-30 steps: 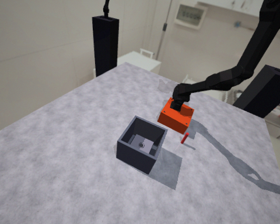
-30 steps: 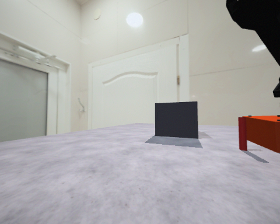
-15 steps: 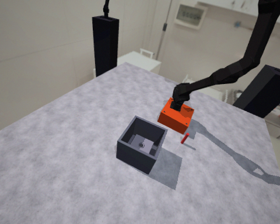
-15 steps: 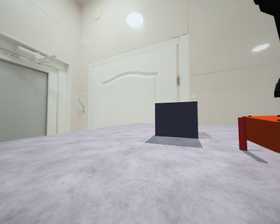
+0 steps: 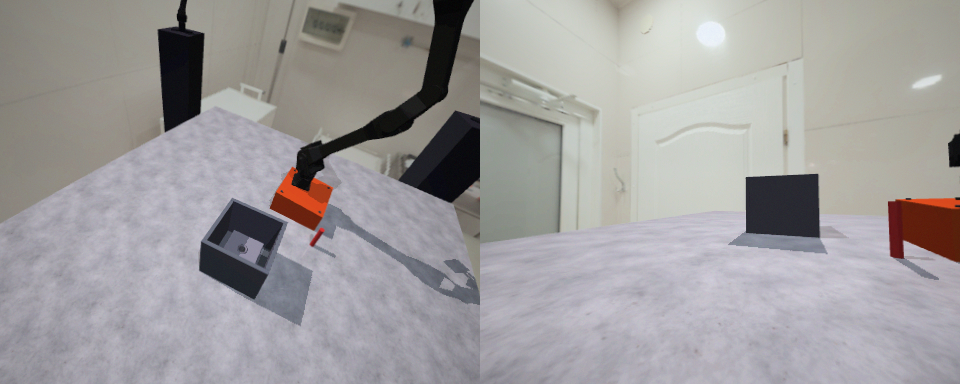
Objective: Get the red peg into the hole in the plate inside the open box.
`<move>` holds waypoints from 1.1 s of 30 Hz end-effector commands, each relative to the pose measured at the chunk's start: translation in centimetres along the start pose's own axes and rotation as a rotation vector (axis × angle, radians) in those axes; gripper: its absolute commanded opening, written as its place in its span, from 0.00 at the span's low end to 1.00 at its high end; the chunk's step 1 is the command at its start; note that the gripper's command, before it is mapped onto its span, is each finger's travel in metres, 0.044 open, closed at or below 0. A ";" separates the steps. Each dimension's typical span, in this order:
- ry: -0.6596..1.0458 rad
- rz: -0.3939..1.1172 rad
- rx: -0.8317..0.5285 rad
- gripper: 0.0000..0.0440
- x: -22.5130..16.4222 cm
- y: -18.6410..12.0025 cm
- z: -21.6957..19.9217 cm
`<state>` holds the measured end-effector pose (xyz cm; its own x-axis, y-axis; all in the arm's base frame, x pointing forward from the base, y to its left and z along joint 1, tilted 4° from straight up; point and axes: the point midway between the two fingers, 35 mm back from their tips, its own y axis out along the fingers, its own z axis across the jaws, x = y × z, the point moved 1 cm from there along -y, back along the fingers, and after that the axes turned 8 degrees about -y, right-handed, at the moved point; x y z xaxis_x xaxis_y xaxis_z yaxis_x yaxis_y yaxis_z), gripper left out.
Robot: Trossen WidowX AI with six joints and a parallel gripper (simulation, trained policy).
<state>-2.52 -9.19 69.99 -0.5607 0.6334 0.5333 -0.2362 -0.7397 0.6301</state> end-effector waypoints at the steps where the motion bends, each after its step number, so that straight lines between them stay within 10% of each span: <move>1: 0.129 0.083 -0.043 1.00 -1.9 1.0 -1.9; 33: 0.807 0.767 -0.269 1.00 -19.4 -0.7 -3.1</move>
<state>4.48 -21.09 58.85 -0.9621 -0.1904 0.1952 0.2218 -0.9628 0.1542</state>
